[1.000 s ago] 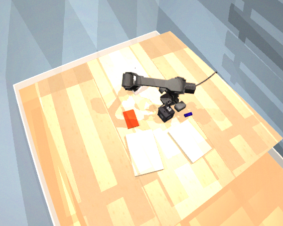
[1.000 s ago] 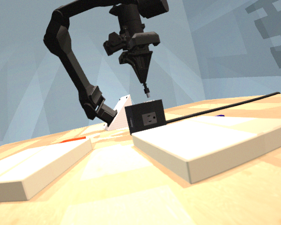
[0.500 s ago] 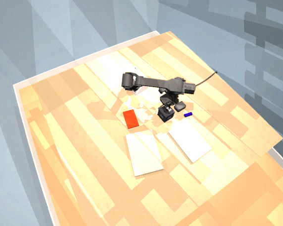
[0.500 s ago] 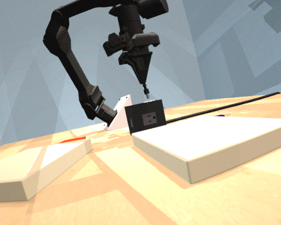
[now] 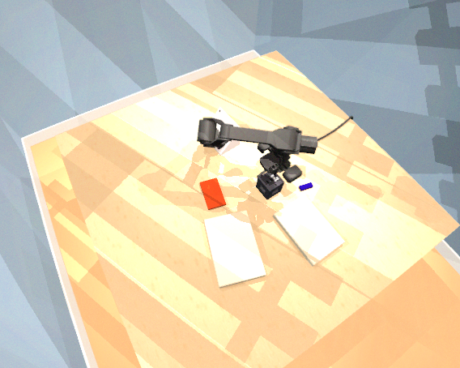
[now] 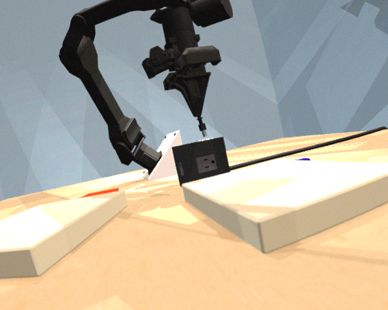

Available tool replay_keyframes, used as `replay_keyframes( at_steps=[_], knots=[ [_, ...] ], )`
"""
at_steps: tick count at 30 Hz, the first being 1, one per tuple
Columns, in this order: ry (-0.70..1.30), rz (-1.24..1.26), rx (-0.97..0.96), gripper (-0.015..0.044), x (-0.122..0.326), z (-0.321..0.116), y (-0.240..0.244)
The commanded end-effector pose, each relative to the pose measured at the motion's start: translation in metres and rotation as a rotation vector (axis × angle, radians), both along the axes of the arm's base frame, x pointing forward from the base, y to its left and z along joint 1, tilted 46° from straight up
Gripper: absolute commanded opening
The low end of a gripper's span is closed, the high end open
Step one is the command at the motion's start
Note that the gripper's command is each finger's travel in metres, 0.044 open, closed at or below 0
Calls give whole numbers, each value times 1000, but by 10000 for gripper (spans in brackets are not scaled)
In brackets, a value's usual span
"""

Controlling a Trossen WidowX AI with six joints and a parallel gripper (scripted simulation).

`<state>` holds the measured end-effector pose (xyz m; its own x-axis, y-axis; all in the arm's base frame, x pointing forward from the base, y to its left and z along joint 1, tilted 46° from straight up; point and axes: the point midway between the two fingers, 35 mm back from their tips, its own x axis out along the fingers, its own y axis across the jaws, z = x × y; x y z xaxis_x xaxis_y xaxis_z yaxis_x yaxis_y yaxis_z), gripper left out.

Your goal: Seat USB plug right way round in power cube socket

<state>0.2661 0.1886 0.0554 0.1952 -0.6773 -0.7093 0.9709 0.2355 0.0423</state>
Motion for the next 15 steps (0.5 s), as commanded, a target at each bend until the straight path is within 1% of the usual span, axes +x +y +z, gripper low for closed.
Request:
replay_keyframes(
  at_steps=[1,15],
  knots=[
    [1,4,-3,0,1,0,-1],
    [1,4,-3,0,1,-1,-2]
  ],
)
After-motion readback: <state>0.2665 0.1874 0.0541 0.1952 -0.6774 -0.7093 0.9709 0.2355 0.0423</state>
